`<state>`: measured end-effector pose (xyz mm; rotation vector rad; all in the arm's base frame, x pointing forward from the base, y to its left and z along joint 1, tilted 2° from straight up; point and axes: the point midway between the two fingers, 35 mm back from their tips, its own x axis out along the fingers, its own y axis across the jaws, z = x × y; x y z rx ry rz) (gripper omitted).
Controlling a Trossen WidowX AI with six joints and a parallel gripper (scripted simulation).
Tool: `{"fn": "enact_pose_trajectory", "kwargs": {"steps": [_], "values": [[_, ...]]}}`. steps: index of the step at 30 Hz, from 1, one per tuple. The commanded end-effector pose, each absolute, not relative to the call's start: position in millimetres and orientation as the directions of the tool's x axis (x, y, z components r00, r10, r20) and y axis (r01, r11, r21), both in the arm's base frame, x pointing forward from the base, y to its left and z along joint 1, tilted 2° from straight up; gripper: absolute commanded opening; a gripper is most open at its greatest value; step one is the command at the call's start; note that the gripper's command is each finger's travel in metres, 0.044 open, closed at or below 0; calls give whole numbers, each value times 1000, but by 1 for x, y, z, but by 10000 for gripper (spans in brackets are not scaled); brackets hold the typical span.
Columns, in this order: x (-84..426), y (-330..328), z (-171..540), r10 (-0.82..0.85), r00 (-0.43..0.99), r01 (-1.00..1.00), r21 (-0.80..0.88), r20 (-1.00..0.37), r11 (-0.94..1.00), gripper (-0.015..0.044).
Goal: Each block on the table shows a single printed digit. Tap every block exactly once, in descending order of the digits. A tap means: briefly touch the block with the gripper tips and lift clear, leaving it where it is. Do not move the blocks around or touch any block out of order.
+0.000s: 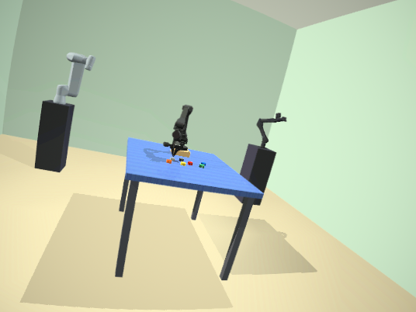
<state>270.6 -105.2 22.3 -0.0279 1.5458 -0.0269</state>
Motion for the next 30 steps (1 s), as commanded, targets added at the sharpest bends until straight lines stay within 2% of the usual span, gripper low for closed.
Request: {"fn": "enact_pose_trajectory", "kwargs": {"steps": [1, 10, 13, 19, 25, 30], "values": [[268, -105, 12, -36, 14, -5, -36, -999, 999, 20], [268, -105, 10, -36, 14, -5, -36, -999, 999, 20], [268, -104, 36, -35, 15, -4, -35, -999, 999, 20], [268, -104, 42, -36, 14, -5, -36, -999, 999, 20], [267, -102, 118, -35, 15, -5, -36, -999, 999, 20], [267, -101, 121, -35, 15, -5, -36, -999, 999, 20]]}}
